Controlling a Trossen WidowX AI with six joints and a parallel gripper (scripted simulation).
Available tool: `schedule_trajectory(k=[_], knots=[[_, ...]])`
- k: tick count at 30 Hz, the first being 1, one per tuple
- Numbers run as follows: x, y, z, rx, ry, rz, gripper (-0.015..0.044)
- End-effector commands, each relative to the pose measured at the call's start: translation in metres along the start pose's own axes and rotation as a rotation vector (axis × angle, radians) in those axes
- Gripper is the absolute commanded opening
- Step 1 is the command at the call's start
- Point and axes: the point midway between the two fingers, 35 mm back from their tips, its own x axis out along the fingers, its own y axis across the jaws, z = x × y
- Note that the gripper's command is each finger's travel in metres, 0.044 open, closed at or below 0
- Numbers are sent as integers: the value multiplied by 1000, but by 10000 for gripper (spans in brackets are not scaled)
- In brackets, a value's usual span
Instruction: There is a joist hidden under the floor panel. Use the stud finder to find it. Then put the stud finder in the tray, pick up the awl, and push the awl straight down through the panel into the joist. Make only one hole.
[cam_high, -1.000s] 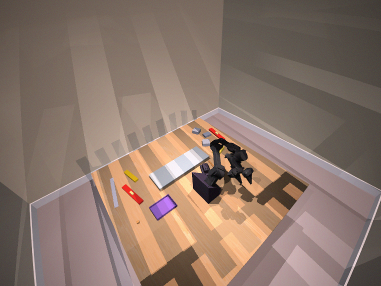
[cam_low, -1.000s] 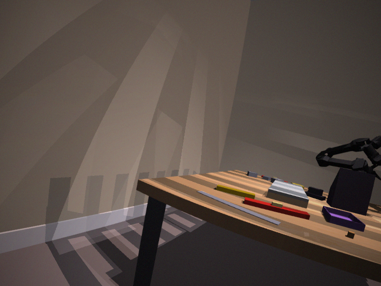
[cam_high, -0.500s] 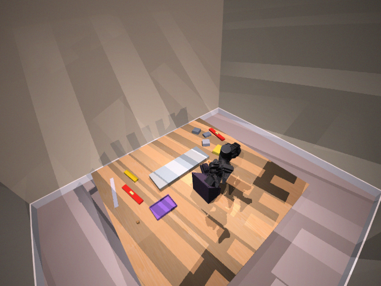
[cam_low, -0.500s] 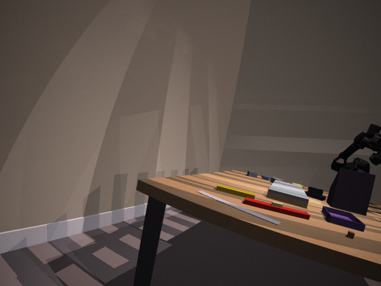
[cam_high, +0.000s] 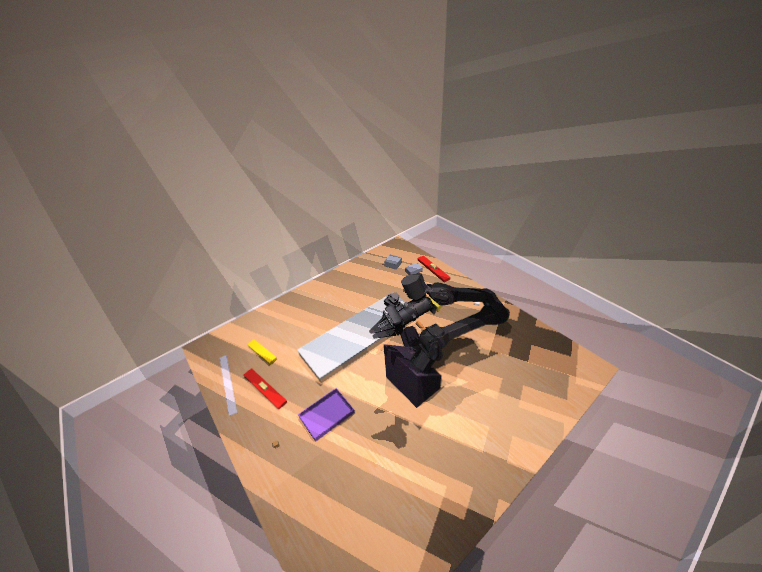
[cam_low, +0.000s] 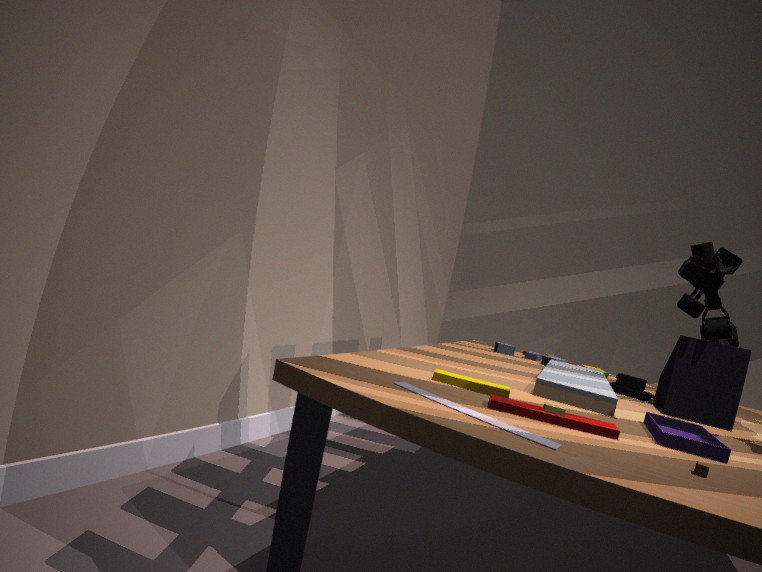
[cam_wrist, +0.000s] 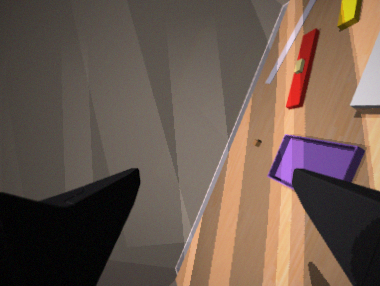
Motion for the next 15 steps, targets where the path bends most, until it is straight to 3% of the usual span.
schedule_trajectory(k=[1,8,15], knots=[[5,-59,40,47,-150,-229,440],[-17,-152,71,116,-263,-596,440],[-62,-243,62,230,-246,-995,440]])
